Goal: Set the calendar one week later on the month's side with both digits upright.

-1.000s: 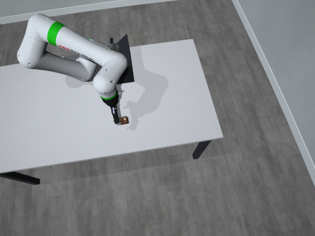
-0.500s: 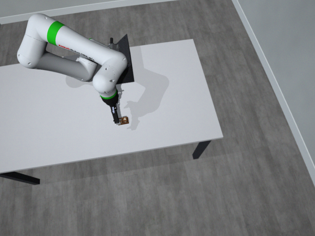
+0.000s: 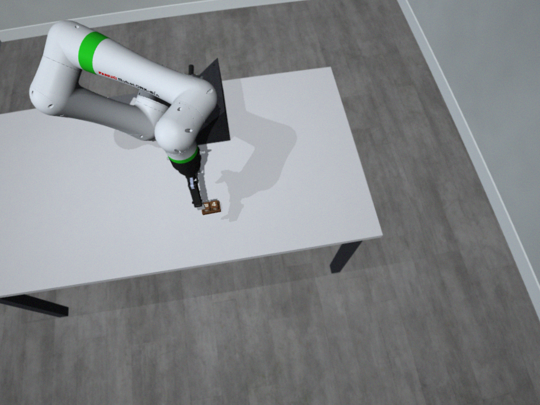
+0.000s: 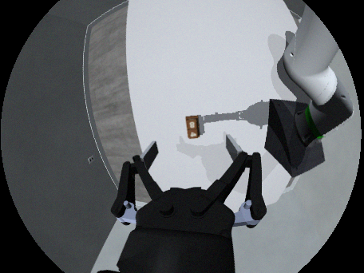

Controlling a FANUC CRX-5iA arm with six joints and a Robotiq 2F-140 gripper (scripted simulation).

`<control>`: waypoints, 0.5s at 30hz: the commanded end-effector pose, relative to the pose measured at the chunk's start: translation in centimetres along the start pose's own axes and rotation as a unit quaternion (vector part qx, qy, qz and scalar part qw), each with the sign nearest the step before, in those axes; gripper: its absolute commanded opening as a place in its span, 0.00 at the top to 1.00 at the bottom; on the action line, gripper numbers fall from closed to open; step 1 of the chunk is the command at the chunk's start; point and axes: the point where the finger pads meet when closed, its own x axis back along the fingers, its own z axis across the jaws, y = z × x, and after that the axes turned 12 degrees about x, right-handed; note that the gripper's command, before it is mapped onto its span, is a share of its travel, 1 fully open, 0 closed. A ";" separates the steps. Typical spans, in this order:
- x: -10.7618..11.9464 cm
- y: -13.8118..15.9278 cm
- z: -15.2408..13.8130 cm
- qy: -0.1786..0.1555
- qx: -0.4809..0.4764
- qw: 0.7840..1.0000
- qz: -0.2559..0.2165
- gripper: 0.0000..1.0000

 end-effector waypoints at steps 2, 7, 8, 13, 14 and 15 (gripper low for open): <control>0.8 0.0 0.0 0.000 0.000 1.000 0.000 0.00; 1.0 0.0 0.0 0.000 0.000 1.000 0.000 0.00; 1.0 0.0 0.0 0.000 0.000 1.000 0.000 0.00; 1.0 0.0 0.0 0.000 0.000 1.000 0.000 0.00; 1.0 0.0 0.0 0.000 0.000 1.000 0.000 0.00; 1.0 0.0 0.0 0.000 0.000 1.000 0.000 0.00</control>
